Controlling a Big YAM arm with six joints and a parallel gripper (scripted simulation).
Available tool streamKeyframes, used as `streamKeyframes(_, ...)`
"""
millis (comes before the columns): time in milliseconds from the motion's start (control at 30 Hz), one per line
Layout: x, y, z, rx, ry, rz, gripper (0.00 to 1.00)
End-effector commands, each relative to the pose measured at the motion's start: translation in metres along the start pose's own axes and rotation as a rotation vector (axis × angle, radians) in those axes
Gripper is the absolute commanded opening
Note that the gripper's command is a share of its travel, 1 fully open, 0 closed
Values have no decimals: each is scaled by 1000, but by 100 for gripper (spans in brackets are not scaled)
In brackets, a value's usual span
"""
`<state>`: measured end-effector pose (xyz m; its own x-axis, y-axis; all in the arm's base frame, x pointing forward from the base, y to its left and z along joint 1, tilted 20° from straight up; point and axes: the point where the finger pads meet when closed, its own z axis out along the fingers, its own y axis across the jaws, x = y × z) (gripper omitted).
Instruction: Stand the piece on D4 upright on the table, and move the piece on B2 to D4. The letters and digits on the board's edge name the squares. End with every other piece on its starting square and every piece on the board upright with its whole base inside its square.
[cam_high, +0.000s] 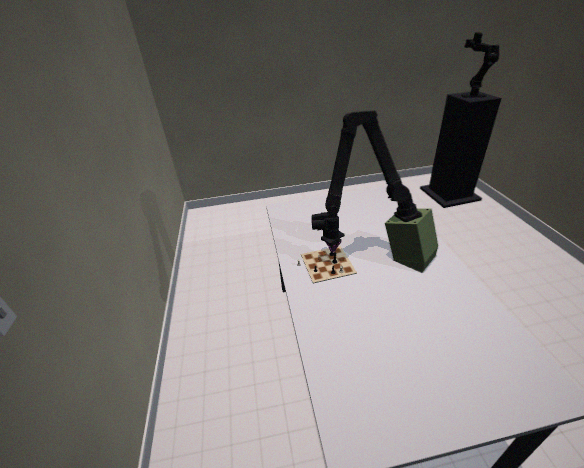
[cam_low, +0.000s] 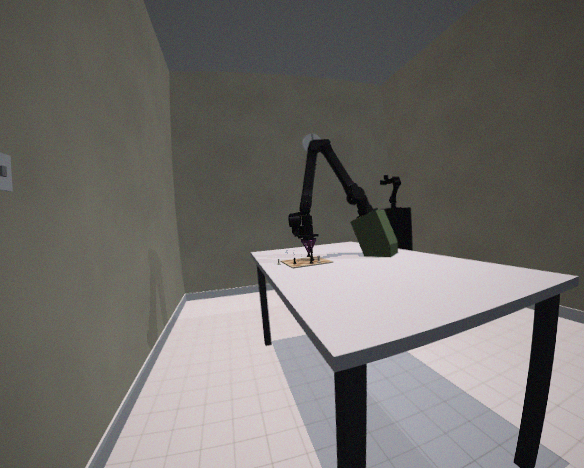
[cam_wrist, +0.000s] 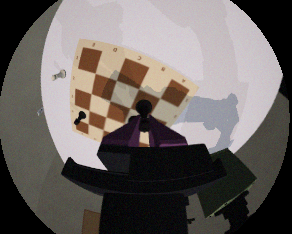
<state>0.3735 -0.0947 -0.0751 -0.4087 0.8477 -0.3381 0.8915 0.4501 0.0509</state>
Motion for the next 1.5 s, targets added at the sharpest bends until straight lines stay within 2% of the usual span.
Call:
streamKeyframes(0, 0, 7, -28, -24, -15, 4, 0)
streamKeyframes(200, 0, 6, -72, -24, -15, 5, 0)
streamKeyframes(333, -10, 18, -97, -49, -29, 13, 0)
streamKeyframes(400, -10, 18, -97, -49, -29, 13, 0)
streamKeyframes(433, -12, 12, -88, -20, -16, 26, 0)
streamKeyframes(500, -9, 11, -89, -17, -13, 20, 0)
streamKeyframes(567, -9, 12, -89, -21, -15, 21, 0)
streamKeyframes(633, -14, 16, -96, -47, -31, 29, 0)
streamKeyframes(767, -14, 17, -96, -47, -31, 22, 0)
streamKeyframes(900, -4, 28, -92, -28, -18, -135, 0)
streamKeyframes(967, -4, 28, -92, -28, -18, -135, 0)
streamKeyframes(1100, 6, 58, -94, -24, -20, -450, 0)
streamKeyframes(1200, 19, 85, -95, -11, -16, -614, 0)
streamKeyframes(1267, 25, 105, -95, -16, -25, -730, 0)
streamKeyframes(1333, 31, 115, -96, -20, -28, -849, 0)
streamKeyframes(1400, 37, 106, -100, -27, -33, -970, 0)
streamKeyframes(1433, 27, 101, -97, -26, -36, -1030, 0)
streamKeyframes(1467, 27, 101, -97, -27, -42, -1091, 0)
